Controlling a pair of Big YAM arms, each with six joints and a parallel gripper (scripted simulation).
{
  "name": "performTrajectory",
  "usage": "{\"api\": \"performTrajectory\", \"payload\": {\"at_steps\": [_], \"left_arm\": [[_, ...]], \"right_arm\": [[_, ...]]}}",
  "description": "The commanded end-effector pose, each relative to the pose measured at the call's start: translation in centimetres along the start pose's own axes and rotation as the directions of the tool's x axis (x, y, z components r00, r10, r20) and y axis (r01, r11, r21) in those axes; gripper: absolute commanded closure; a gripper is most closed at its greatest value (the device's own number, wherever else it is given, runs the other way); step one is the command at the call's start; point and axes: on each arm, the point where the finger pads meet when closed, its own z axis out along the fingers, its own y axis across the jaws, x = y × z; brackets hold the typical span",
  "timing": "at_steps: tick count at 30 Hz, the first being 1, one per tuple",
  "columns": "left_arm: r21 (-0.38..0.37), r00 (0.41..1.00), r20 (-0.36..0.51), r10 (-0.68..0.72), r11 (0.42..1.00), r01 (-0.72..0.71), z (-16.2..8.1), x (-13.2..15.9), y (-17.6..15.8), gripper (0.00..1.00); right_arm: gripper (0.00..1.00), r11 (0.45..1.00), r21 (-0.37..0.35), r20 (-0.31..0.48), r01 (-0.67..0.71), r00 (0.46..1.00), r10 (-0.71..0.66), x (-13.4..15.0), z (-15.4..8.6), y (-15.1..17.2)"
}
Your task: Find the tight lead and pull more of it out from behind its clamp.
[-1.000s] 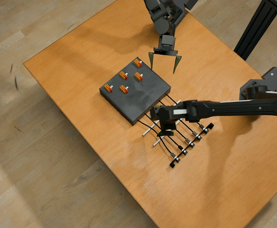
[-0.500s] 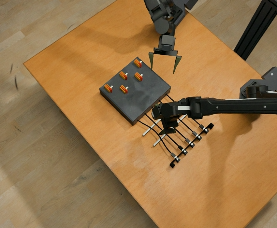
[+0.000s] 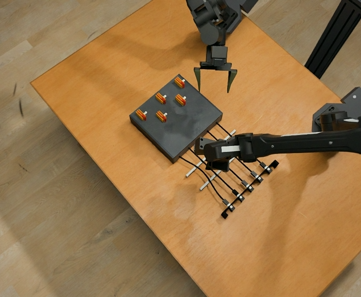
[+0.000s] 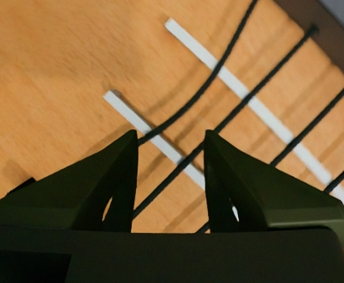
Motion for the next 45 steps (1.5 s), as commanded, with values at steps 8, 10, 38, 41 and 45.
{"api": "performTrajectory", "payload": {"at_steps": [8,10,38,41,45], "left_arm": [[0.192,0.857,-0.152,0.492,0.865,-0.463,4.4,1.4,-1.8,0.68],[0.237,0.808,-0.175,0.562,0.821,-0.52,5.3,2.2,-2.3,0.68],[0.313,0.712,-0.237,0.661,0.746,-0.588,9.6,3.8,-2.8,0.68],[0.313,0.714,-0.241,0.657,0.749,-0.584,10.0,4.1,-2.6,0.68],[0.314,0.71,-0.232,0.664,0.742,-0.592,10.4,4.0,-3.1,0.68]], "right_arm": [[0.0,1.0,-0.028,0.006,0.0,1.0,0.0,-2.5,0.1,-0.7],[0.0,1.0,-0.026,0.014,-0.005,1.0,0.005,-2.7,0.1,-0.7],[0.0,0.999,-0.035,0.002,0.005,1.0,-0.005,-1.5,0.0,-0.1],[0.0,0.999,-0.035,0.002,0.005,1.0,-0.005,-1.5,0.0,-0.1],[0.0,0.999,-0.035,0.002,0.005,1.0,-0.005,-1.5,0.0,-0.1]]}}
